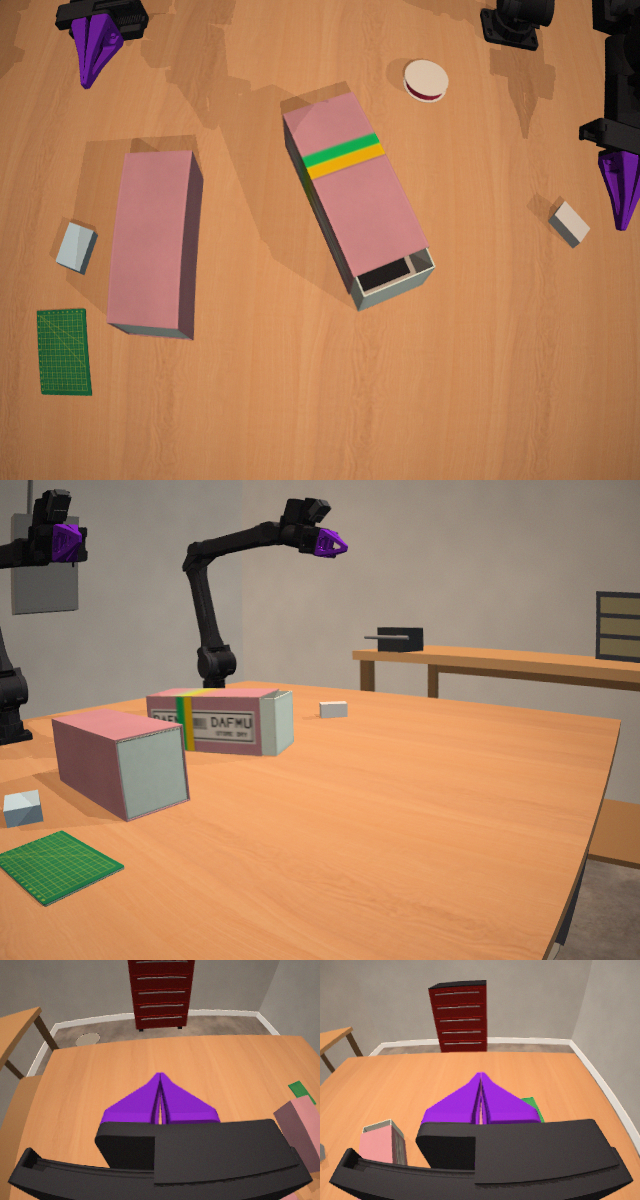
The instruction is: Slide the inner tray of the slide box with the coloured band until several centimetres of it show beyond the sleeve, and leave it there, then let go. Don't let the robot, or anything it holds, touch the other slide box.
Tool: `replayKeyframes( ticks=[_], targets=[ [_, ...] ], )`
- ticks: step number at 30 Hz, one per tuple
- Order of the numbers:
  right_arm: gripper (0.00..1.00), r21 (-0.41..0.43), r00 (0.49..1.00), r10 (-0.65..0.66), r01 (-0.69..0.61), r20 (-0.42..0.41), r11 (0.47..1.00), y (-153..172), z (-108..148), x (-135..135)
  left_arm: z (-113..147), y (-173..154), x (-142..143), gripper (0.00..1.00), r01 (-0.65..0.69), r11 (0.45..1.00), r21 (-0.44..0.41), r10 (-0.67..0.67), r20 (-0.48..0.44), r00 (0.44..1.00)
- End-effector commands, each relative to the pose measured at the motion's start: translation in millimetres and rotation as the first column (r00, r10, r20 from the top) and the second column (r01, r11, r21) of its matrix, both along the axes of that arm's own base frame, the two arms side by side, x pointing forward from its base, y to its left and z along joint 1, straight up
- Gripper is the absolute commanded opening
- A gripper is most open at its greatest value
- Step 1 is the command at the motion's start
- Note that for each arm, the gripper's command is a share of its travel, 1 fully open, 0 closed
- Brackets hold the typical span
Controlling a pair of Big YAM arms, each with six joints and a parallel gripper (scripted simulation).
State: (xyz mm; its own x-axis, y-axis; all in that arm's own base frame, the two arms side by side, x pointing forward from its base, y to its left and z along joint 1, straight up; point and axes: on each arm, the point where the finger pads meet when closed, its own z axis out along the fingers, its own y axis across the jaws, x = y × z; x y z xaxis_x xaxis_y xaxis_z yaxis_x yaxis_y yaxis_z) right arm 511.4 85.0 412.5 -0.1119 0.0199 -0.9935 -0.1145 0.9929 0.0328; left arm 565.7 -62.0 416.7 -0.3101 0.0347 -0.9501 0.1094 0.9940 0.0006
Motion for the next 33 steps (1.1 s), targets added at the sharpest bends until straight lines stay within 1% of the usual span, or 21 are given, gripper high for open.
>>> replayKeyframes(
  ticks=[1, 4, 5, 8, 10, 11, 12, 16, 18, 19, 21, 22, 23, 24, 25, 27, 28, 30, 32, 33],
  targets=[
    [0.00, -0.010, 0.995, -0.040, 0.041, 0.089, 0.999, -29, 62, 13, 43, 28, -12, 0.00, -0.049, 0.998, -0.029, 0.053, 0.138, 0.989],
    [0.00, -0.011, 0.989, -0.064, 0.066, 0.135, 0.998, -48, 91, 6, 61, 42, -24, 0.00, -0.072, 0.997, -0.037, 0.078, 0.209, 0.975],
    [0.00, -0.013, 0.987, -0.070, 0.073, 0.143, 0.997, -54, 97, 5, 66, 46, -27, 0.00, -0.080, 0.996, -0.039, 0.087, 0.230, 0.969],
    [0.00, -0.020, 0.986, -0.089, 0.092, 0.138, 0.996, -68, 98, 14, 79, 55, -37, 0.00, -0.091, 0.995, -0.045, 0.100, 0.282, 0.954],
    [0.00, -0.020, 0.986, -0.089, 0.092, 0.138, 0.996, -68, 98, 14, 79, 55, -37, 0.00, -0.091, 0.995, -0.045, 0.100, 0.282, 0.954],
    [0.00, -0.022, 0.987, -0.089, 0.092, 0.137, 0.995, -69, 98, 13, 74, 52, -33, 0.00, -0.086, 0.995, -0.039, 0.094, 0.280, 0.955],
    [0.00, -0.022, 0.984, -0.098, 0.102, 0.146, 0.994, -76, 105, 13, 77, 60, -37, 0.00, -0.100, 0.994, -0.047, 0.109, 0.294, 0.950],
    [0.00, -0.022, 0.976, -0.115, 0.121, 0.184, 0.992, -87, 126, 2, 94, 68, -51, 0.00, -0.113, 0.992, -0.050, 0.124, 0.346, 0.930],
    [0.00, -0.022, 0.975, -0.118, 0.124, 0.188, 0.992, -90, 129, 1, 99, 70, -54, 0.00, -0.116, 0.992, -0.052, 0.127, 0.359, 0.924],
    [0.00, -0.023, 0.977, -0.118, 0.124, 0.180, 0.992, -90, 124, 6, 108, 70, -55, 0.00, -0.115, 0.992, -0.052, 0.126, 0.375, 0.918],
    [0.00, -0.022, 0.980, -0.107, 0.112, 0.167, 0.993, -85, 118, 11, 101, 62, -54, 0.00, -0.101, 0.994, -0.050, 0.112, 0.364, 0.925],
    [0.00, -0.003, 0.968, -0.122, 0.126, 0.218, 0.992, -92, 139, -1, 127, 70, -59, 0.00, -0.116, 0.992, -0.055, 0.129, 0.398, 0.908],
    [0.00, -0.003, 0.969, -0.123, 0.127, 0.216, 0.992, -92, 138, 0, 129, 70, -59, 0.00, -0.116, 0.992, -0.056, 0.129, 0.406, 0.905],
    [0.00, -0.005, 0.971, -0.124, 0.127, 0.205, 0.992, -92, 133, 5, 124, 70, -55, 0.00, -0.116, 0.992, -0.055, 0.128, 0.397, 0.909],
    [0.00, -0.010, 0.974, -0.118, 0.122, 0.196, 0.992, -88, 128, 9, 112, 65, -46, 0.00, -0.107, 0.993, -0.051, 0.119, 0.369, 0.922],
    [0.00, -0.010, 0.974, -0.118, 0.122, 0.196, 0.992, -88, 128, 9, 112, 65, -46, 0.00, -0.107, 0.993, -0.051, 0.119, 0.369, 0.922],
    [0.00, -0.010, 0.974, -0.118, 0.122, 0.196, 0.992, -88, 128, 9, 94, 64, -44, 0.00, -0.107, 0.993, -0.043, 0.115, 0.338, 0.934],
    [0.00, -0.016, 0.975, -0.110, 0.115, 0.193, 0.993, -83, 126, 9, 78, 61, -41, 0.00, -0.103, 0.994, -0.044, 0.112, 0.307, 0.945],
    [0.00, -0.016, 0.975, -0.110, 0.115, 0.193, 0.993, -83, 126, 9, 78, 61, -41, 0.00, -0.103, 0.994, -0.044, 0.112, 0.307, 0.945],
    [0.00, -0.021, 0.977, -0.108, 0.114, 0.184, 0.993, -81, 121, 10, 71, 57, -41, 0.00, -0.097, 0.994, -0.042, 0.105, 0.294, 0.950]
  ],
)
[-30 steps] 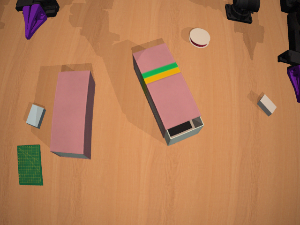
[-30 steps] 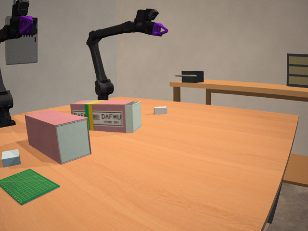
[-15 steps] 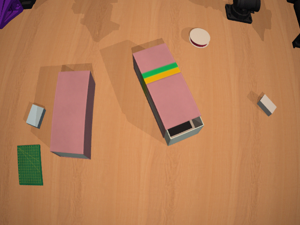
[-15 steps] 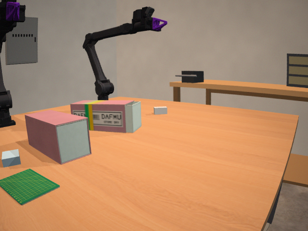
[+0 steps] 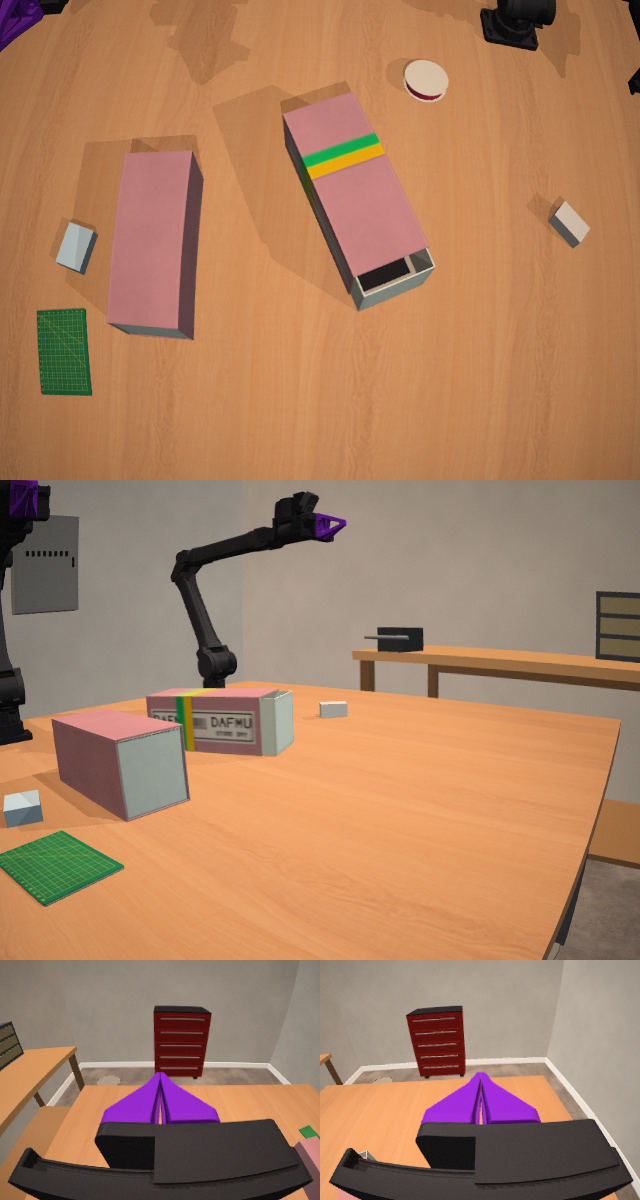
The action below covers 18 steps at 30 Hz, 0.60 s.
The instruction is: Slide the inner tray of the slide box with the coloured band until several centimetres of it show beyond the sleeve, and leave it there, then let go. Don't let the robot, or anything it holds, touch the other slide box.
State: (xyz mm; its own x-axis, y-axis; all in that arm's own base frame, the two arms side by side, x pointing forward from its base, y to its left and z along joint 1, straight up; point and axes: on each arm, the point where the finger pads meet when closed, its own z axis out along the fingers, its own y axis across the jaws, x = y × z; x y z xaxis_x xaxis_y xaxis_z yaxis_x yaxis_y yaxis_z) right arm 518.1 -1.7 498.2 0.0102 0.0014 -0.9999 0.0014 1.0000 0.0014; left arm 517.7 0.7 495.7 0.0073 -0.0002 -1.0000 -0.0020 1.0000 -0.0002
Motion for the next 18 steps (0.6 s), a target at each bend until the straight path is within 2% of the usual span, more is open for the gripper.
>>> replayKeyframes(
  ticks=[1, 2, 3, 5, 6, 9, 11, 12, 18],
  targets=[
    [0.00, -0.011, 0.998, 0.008, -0.008, 0.062, 1.000, 6, 35, 3, -4, -6, 7, 0.00, 0.009, 1.000, -0.009, -0.009, -0.015, 1.000],
    [0.00, -0.011, 0.998, 0.009, -0.009, 0.062, 1.000, 6, 35, 3, 0, -6, 7, 0.00, 0.009, 1.000, -0.009, -0.009, -0.007, 1.000],
    [0.00, -0.012, 0.999, 0.008, -0.008, 0.035, 1.000, 6, 19, 4, -2, -8, 8, 0.00, 0.013, 1.000, -0.008, -0.013, -0.013, 1.000],
    [0.00, -0.012, 0.999, 0.005, -0.005, 0.035, 1.000, 4, 19, 4, 4, -7, 3, 0.00, 0.012, 1.000, -0.008, -0.012, -0.001, 1.000],
    [0.00, -0.012, 1.000, 0.005, -0.005, 0.009, 1.000, 5, 3, 5, 5, -8, 3, 0.00, 0.013, 1.000, -0.007, -0.013, 0.006, 1.000],
    [0.00, -0.011, 0.999, 0.008, -0.007, 0.033, 1.000, 5, 16, -1, 6, -5, 3, 0.00, 0.009, 1.000, -0.007, -0.008, 0.008, 1.000],
    [0.00, -0.011, 0.999, 0.008, -0.007, 0.033, 1.000, 5, 16, -1, 6, -5, 3, 0.00, 0.009, 1.000, -0.007, -0.008, 0.008, 1.000],
    [0.00, -0.005, 0.999, 0.003, -0.003, 0.037, 1.000, 2, 20, 0, 16, -3, 1, 0.00, 0.003, 1.000, -0.003, -0.003, 0.026, 1.000],
    [0.00, -0.005, 0.999, 0.003, -0.003, 0.037, 1.000, 2, 20, 0, 16, -3, 1, 0.00, 0.003, 1.000, -0.003, -0.003, 0.026, 1.000]
  ],
)
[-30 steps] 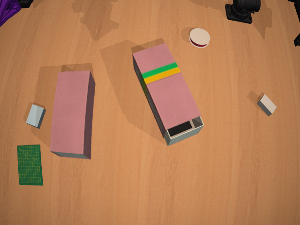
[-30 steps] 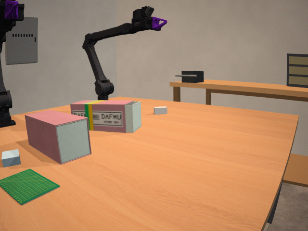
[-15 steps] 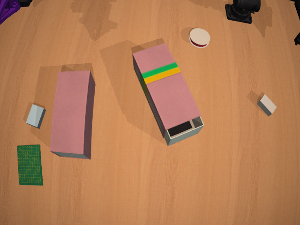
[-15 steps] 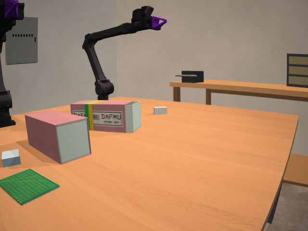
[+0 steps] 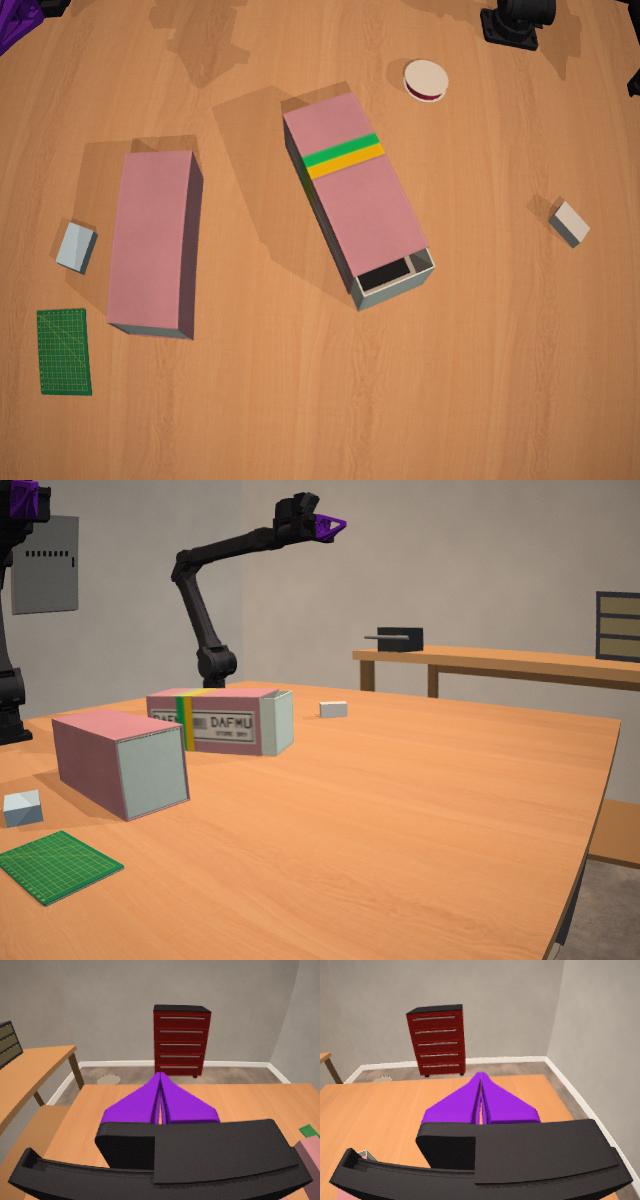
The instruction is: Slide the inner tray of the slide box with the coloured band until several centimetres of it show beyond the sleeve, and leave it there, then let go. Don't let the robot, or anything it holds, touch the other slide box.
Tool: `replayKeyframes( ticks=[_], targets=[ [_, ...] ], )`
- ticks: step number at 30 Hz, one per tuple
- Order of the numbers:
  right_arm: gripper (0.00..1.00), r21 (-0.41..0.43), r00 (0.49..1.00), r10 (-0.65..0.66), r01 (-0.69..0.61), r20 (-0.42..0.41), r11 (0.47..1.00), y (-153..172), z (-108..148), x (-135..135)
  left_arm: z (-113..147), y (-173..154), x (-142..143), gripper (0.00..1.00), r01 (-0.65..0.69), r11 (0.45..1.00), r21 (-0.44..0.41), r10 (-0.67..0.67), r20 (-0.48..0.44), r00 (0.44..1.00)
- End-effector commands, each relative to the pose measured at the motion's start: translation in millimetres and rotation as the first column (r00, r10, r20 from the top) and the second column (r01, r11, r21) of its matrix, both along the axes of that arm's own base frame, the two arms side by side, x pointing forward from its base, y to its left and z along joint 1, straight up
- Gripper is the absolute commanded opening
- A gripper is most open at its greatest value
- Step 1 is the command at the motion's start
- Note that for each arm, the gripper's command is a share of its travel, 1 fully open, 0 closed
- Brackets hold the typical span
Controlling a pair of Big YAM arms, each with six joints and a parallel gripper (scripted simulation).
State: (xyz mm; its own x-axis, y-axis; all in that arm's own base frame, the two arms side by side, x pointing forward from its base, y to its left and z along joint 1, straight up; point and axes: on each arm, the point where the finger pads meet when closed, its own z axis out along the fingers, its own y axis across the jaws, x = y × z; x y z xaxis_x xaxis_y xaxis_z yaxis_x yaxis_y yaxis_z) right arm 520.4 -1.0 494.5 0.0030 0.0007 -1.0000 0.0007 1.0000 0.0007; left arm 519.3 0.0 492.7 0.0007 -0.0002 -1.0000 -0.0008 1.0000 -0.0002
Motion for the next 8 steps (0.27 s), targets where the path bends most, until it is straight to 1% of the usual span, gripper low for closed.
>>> replayKeyframes(
  ticks=[1, 8],
  targets=[
    [0.00, -0.005, 0.999, 0.002, -0.002, 0.045, 1.000, 1.8, 23.9, -2.7, 18.7, -2.0, -0.2, 0.00, 0.002, 1.000, -0.003, -0.002, 0.032, 0.999],
    [0.00, -0.005, 0.999, 0.002, -0.002, 0.045, 1.000, 1.8, 23.9, -2.7, 18.7, -2.0, -0.2, 0.00, 0.002, 1.000, -0.003, -0.002, 0.032, 0.999]
  ],
)
